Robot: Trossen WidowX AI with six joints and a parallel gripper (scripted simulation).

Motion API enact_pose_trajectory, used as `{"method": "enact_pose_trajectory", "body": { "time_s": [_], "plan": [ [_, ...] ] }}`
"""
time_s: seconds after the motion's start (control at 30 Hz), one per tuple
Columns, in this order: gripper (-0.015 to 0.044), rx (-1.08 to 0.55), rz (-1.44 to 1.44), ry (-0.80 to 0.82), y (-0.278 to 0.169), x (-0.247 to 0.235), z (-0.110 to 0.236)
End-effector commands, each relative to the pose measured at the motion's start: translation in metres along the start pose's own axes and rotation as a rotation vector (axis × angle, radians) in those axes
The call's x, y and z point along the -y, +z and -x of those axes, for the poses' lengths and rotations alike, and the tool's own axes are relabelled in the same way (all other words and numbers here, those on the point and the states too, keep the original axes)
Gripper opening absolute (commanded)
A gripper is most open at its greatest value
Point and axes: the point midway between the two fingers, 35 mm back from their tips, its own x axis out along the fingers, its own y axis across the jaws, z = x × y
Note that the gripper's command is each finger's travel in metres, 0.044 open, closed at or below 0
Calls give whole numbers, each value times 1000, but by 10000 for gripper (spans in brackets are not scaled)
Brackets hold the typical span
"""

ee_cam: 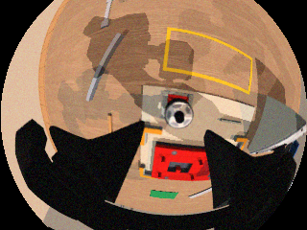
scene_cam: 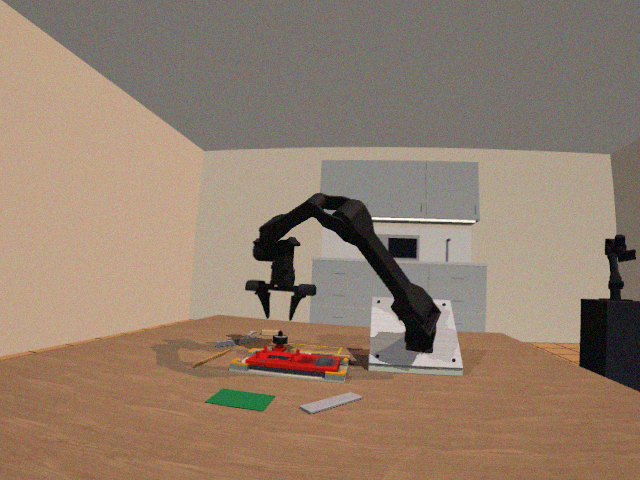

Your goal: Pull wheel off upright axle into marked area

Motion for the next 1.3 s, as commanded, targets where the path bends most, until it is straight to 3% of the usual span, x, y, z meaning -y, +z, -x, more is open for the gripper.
{"method": "enact_pose_trajectory", "body": {
  "time_s": [0.0,0.17,0.33,0.47,0.73,0.93,1.27],
  "plan": [
    [300,-11,-8,-13,-2,2,-26],
    [300,-13,-7,-13,-3,6,-52],
    [300,-13,-7,-14,-3,7,-56],
    [195,-9,-1,-17,-3,6,-52],
    [142,-9,-1,-17,-3,6,-52],
    [0,-9,-1,-17,-3,6,-51],
    [0,-9,-1,-17,-3,6,-48]
  ]
}}
